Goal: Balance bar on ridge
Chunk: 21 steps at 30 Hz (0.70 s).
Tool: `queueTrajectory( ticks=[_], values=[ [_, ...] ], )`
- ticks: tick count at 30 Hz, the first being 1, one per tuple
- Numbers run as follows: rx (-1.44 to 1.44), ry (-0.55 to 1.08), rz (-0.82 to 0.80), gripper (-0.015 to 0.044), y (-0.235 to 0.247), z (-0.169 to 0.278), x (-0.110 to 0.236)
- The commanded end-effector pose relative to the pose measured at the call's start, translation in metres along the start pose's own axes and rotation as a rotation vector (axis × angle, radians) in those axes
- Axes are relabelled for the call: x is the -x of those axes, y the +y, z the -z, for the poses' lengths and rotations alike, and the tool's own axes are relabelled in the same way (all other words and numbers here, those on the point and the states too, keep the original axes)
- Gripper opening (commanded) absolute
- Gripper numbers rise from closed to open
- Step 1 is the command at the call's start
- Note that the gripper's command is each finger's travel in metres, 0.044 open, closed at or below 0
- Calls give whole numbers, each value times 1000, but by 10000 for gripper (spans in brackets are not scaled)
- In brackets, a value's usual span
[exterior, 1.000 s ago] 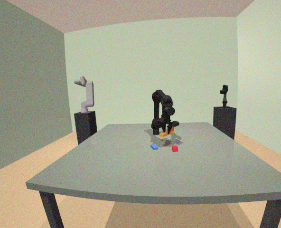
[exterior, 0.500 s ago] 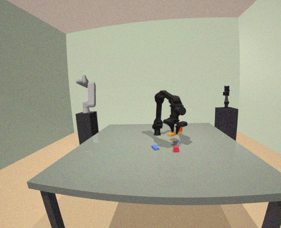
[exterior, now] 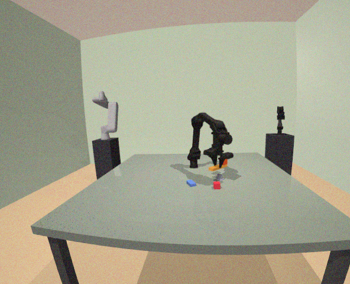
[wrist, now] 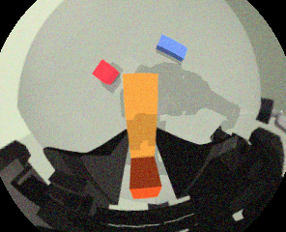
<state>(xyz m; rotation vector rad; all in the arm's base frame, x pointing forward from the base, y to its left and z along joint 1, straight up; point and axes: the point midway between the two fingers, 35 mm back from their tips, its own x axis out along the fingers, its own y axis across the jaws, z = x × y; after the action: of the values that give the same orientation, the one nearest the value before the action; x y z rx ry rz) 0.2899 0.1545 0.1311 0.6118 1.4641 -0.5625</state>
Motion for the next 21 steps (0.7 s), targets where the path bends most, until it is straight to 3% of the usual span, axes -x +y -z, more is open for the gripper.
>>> queueTrajectory(
  ticks=[1, 21],
  values=[
    [-4, 0, 4, 0, -1, 0, -8],
    [-5, 0, 5, 0, -3, 0, -31]
  ],
)
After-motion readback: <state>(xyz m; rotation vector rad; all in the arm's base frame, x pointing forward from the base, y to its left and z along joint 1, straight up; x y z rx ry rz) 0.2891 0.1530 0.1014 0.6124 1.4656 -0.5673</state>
